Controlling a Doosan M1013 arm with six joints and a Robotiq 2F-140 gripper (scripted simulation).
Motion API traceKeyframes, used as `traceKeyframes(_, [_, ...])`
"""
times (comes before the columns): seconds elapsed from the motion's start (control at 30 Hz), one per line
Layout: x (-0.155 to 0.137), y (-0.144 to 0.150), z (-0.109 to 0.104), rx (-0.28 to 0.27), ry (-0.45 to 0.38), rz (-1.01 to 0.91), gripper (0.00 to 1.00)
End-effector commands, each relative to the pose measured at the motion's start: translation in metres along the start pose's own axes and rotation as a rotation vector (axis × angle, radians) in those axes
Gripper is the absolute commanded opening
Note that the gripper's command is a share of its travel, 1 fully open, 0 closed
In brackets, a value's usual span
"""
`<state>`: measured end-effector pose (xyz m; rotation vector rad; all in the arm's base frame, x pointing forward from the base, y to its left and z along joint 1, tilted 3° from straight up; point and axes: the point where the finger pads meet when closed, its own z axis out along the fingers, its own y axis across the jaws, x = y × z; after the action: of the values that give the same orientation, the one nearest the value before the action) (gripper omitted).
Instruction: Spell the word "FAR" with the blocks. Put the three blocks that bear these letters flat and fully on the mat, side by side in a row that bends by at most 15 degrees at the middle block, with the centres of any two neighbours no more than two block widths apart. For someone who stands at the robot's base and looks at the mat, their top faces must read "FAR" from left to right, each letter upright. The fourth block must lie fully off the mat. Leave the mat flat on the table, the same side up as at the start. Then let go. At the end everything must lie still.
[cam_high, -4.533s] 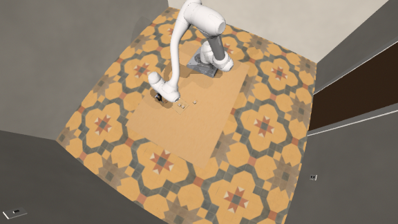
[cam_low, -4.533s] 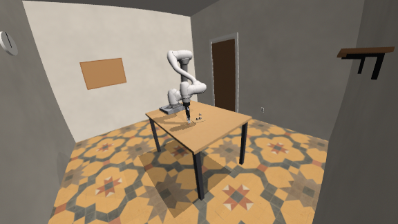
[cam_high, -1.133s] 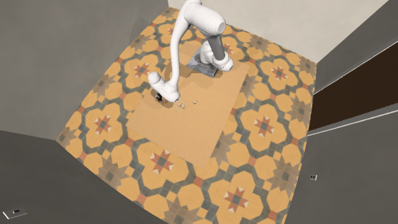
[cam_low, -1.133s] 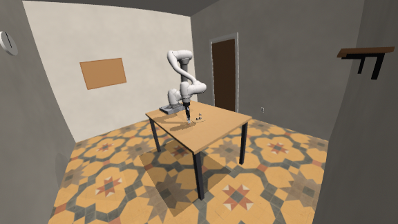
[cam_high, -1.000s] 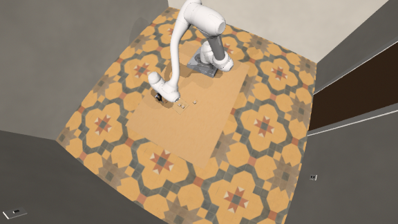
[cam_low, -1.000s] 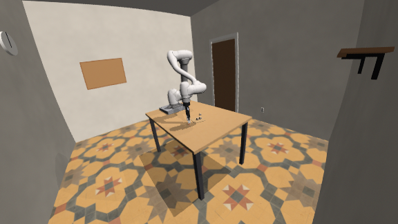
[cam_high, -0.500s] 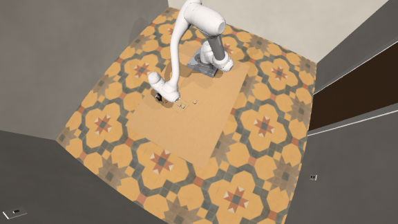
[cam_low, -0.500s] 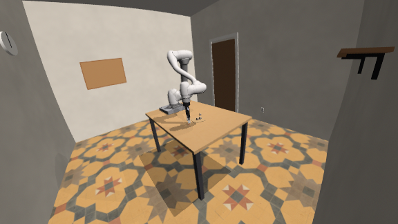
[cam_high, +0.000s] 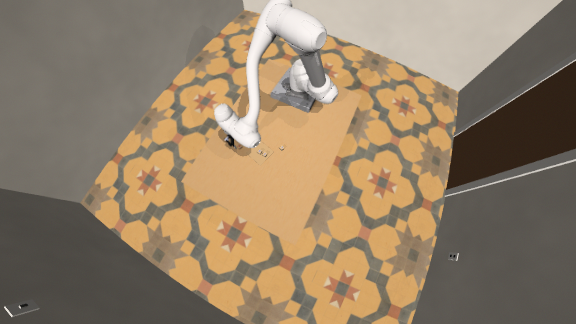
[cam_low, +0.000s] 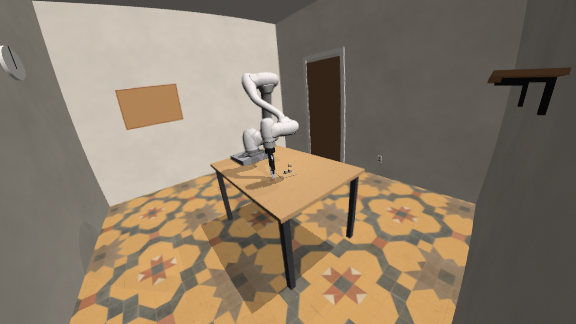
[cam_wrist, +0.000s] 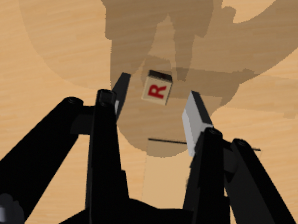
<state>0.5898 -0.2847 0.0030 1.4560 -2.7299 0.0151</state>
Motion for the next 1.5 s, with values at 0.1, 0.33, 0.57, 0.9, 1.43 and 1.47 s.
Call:
traceKeyframes(0.1, [0.002, 0.001, 0.003, -0.002, 0.002, 0.001, 0.37])
traceKeyframes(0.33, [0.002, 0.001, 0.003, -0.002, 0.002, 0.001, 0.37])
traceKeyframes(0.57, [0.002, 0.001, 0.003, -0.002, 0.002, 0.001, 0.37])
traceKeyframes(0.9, [0.002, 0.001, 0.004, -0.002, 0.002, 0.001, 0.37])
traceKeyframes(1.43, [0.002, 0.001, 0.027, -0.002, 0.002, 0.001, 0.37])
traceKeyframes(1.47, [0.002, 0.001, 0.029, -0.002, 0.002, 0.001, 0.37])
